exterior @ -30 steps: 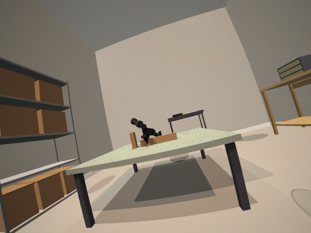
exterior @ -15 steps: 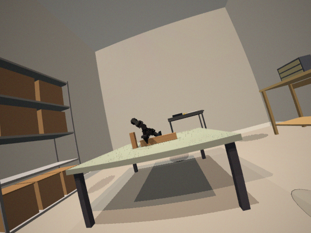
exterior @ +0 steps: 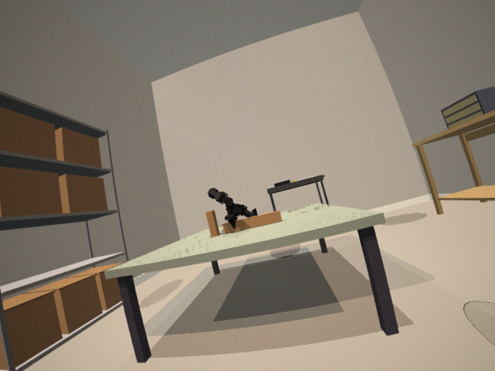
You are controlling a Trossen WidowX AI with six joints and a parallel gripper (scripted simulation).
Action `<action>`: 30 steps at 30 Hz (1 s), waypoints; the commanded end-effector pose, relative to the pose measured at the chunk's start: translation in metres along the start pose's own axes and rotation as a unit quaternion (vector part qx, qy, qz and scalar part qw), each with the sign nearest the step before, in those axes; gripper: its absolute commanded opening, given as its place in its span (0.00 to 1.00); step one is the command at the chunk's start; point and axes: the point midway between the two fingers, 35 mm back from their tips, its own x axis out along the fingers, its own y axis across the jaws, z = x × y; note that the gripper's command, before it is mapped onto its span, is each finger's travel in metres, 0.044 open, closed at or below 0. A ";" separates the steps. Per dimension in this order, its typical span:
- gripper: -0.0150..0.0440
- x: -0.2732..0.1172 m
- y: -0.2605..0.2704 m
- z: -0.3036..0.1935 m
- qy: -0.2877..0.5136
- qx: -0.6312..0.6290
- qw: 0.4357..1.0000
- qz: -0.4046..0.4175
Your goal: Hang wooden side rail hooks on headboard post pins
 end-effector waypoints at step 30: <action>0.25 -0.008 0.000 0.001 -0.001 -0.009 1.000 -0.001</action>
